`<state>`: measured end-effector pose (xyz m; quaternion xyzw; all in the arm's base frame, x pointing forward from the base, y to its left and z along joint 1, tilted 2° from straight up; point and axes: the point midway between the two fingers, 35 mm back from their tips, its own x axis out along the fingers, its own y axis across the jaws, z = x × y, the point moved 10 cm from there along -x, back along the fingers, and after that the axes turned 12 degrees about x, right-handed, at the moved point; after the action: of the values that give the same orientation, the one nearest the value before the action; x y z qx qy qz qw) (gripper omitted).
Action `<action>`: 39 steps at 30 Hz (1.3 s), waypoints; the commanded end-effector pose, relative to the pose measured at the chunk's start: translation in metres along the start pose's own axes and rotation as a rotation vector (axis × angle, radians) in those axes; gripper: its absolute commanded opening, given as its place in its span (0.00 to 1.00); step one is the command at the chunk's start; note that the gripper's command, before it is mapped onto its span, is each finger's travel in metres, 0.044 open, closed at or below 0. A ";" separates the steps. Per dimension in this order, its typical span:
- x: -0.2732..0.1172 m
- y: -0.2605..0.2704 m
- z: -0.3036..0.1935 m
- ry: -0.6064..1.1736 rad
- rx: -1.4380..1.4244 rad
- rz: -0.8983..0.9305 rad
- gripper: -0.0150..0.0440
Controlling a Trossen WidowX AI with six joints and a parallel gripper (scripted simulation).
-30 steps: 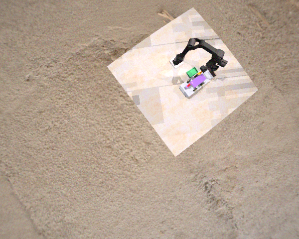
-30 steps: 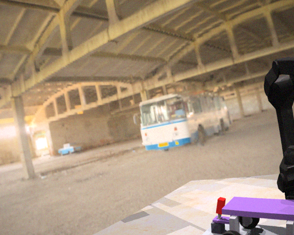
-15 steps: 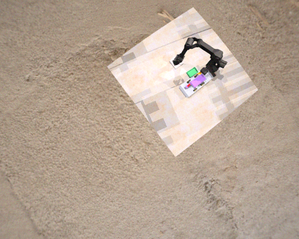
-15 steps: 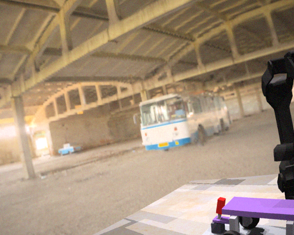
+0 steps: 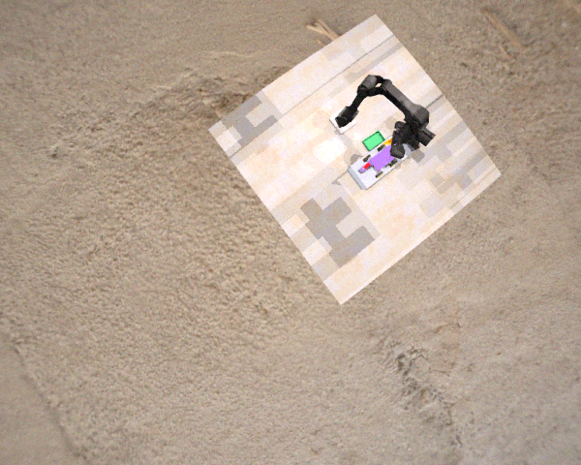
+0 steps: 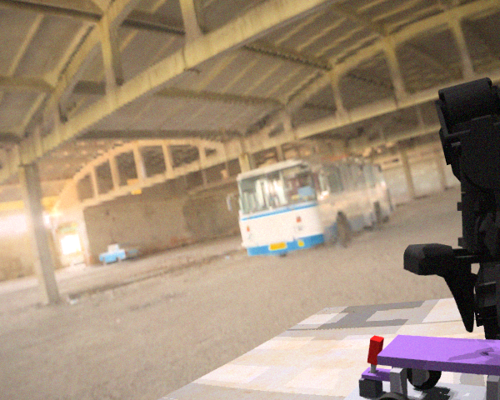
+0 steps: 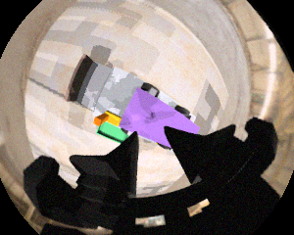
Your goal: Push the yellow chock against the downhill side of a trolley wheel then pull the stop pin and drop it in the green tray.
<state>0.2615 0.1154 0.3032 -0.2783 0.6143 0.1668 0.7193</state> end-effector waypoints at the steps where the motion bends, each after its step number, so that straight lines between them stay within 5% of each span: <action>1: 0.001 -0.015 -0.002 0.022 -0.117 -0.021 0.58; 24: -0.002 -0.105 -0.041 0.192 -0.902 -0.028 0.58; 39: 0.008 -0.108 -0.044 0.198 -0.924 -0.025 0.58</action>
<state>0.2907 0.0045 0.3174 -0.5906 0.5356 0.3864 0.4637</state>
